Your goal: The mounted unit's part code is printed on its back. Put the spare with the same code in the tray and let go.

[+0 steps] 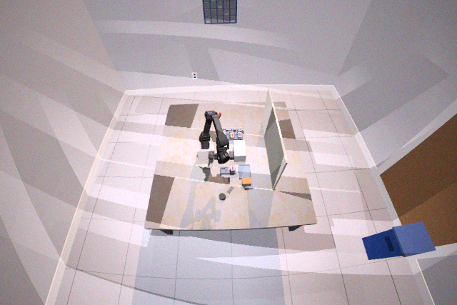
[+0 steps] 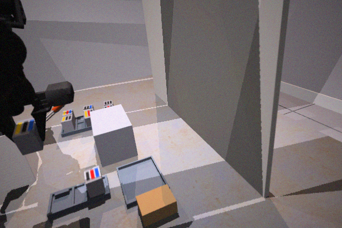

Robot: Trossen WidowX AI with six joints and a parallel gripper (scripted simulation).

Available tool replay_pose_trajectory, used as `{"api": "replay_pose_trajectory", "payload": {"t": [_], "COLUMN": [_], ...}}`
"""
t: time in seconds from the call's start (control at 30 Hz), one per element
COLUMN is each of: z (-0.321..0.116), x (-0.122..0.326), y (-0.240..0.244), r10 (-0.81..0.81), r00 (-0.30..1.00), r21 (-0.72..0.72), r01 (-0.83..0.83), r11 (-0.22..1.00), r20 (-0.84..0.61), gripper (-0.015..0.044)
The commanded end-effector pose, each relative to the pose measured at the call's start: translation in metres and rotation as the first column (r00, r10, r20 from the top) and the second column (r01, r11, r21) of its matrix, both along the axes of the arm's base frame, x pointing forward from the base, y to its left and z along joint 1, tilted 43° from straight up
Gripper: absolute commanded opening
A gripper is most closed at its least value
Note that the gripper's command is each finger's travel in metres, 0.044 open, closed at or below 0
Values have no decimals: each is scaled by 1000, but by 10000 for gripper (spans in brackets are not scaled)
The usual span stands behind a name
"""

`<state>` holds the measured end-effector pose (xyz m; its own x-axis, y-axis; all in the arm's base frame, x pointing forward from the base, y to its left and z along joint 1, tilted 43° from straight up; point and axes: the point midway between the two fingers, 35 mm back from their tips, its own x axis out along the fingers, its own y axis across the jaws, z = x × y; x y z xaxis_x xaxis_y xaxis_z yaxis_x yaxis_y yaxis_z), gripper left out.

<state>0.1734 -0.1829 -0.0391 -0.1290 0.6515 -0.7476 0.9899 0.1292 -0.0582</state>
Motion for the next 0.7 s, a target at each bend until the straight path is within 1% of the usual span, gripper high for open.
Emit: {"api": "replay_pose_trajectory", "payload": {"t": [0.0,0.67], "z": [3,-3], "x": [6,92], "y": [-5,-13], "r10": [6,6], "r00": [1000,1000], "r21": [-7,-16], "r01": [-6,-5], "r11": [1000,1000], "r20": [4,13], "gripper": [0,0]}}
